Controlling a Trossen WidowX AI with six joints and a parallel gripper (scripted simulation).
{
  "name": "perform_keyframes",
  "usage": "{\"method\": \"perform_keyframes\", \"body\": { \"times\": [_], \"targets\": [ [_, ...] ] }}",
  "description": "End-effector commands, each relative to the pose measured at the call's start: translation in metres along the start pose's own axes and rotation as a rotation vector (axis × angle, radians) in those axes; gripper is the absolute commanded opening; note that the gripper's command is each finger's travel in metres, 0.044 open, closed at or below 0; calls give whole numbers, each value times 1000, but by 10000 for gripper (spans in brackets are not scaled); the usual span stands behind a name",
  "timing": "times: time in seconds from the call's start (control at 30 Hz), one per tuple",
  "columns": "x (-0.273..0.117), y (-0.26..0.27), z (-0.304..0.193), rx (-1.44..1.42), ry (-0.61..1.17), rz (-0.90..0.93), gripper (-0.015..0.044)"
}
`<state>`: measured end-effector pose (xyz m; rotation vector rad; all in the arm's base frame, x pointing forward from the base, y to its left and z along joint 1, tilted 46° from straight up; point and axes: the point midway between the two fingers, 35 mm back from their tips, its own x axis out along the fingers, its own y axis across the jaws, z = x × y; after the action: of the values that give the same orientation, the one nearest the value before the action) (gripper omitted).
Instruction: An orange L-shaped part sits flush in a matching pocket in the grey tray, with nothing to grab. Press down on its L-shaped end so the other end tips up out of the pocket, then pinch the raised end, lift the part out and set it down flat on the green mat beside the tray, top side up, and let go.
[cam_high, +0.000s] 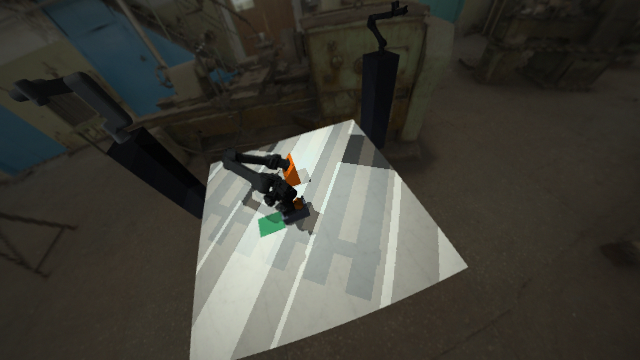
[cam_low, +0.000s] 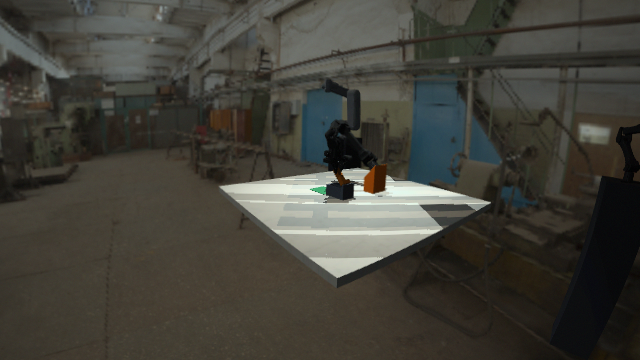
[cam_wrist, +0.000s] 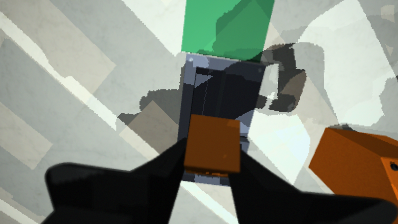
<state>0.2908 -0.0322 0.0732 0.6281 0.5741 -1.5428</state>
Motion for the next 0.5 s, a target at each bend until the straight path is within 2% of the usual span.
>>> {"method": "perform_keyframes", "body": {
  "times": [0.0, 0.47],
  "targets": [
    [-8, 2, 0, 9, 7, 4, 0],
    [-17, 1, 3, 9, 7, 4, 0]
  ]
}}
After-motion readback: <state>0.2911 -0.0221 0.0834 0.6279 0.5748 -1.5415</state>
